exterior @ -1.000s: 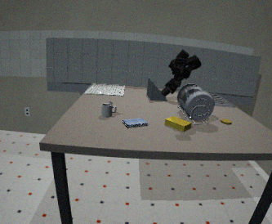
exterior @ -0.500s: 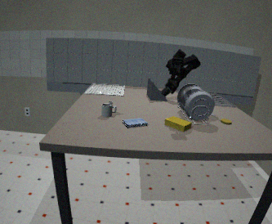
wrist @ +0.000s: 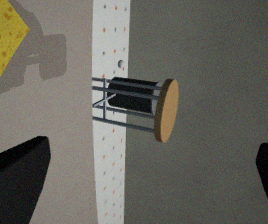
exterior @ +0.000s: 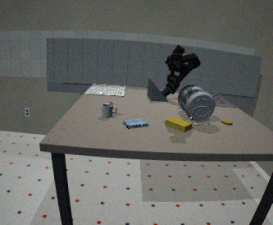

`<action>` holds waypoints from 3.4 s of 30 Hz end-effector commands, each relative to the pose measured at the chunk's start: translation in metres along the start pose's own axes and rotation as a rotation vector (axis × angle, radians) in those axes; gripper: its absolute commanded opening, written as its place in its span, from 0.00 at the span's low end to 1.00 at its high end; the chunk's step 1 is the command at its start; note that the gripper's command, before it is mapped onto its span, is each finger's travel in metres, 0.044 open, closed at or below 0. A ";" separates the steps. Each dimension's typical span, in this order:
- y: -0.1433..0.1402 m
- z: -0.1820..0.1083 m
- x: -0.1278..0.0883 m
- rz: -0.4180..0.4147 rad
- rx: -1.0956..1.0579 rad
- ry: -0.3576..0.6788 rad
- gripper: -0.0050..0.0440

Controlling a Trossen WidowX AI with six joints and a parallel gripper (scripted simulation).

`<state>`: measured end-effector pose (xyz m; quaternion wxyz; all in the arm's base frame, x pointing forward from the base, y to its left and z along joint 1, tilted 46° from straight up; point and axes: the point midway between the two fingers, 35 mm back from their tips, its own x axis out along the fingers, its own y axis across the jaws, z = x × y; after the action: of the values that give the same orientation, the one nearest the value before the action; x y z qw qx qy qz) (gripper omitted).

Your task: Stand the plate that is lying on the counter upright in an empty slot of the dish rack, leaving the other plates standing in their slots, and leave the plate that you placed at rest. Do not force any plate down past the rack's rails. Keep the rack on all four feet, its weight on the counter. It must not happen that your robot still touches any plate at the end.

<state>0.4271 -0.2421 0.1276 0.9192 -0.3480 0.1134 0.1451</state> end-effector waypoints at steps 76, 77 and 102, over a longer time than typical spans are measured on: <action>-0.083 0.005 -0.041 -0.019 -0.016 0.000 1.00; -0.083 0.005 -0.041 -0.019 -0.016 0.000 1.00; -0.083 0.005 -0.041 -0.019 -0.016 0.000 1.00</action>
<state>0.4177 -0.3064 0.1942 0.9179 -0.3561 0.1089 0.1373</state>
